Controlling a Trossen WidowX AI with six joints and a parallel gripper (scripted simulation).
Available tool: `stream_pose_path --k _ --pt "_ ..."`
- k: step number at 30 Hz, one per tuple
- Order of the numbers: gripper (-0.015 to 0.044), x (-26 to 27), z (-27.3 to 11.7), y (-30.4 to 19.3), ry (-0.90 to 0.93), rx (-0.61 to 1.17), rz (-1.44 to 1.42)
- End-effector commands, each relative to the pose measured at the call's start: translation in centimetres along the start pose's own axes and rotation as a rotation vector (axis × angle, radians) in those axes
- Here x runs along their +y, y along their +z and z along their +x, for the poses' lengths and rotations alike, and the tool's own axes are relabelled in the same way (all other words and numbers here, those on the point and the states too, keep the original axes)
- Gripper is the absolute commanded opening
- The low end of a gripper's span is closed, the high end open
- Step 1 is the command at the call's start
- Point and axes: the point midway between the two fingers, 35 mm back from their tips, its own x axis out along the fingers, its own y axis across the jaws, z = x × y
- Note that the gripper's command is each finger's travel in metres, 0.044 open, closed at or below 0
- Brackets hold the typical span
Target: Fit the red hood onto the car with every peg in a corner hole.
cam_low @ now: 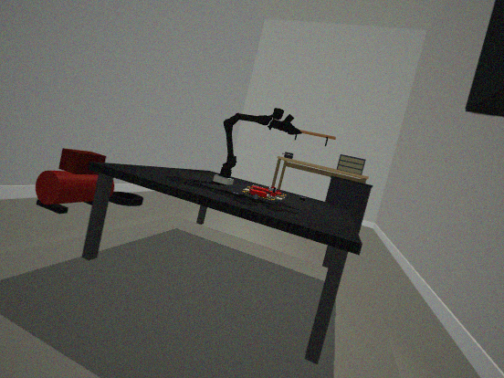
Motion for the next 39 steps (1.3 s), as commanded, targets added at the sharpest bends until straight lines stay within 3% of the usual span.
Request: stream_pose_path --k 1,10,19,33,39 --pt "0.0440 -1.7 1.3 -2.6 -0.039 0.088 -0.065" --pt "0.0440 -6.9 4.1 -10.7 -0.095 0.407 -0.317" --pt "0.0440 -13.1 4.0 -19.2 -0.059 0.774 -0.499" --pt "0.0440 -21.0 -2.5 -30.7 0.226 1.312 -0.551" --pt "0.0440 -22.6 -5.7 -33.5 0.368 1.435 -0.500"
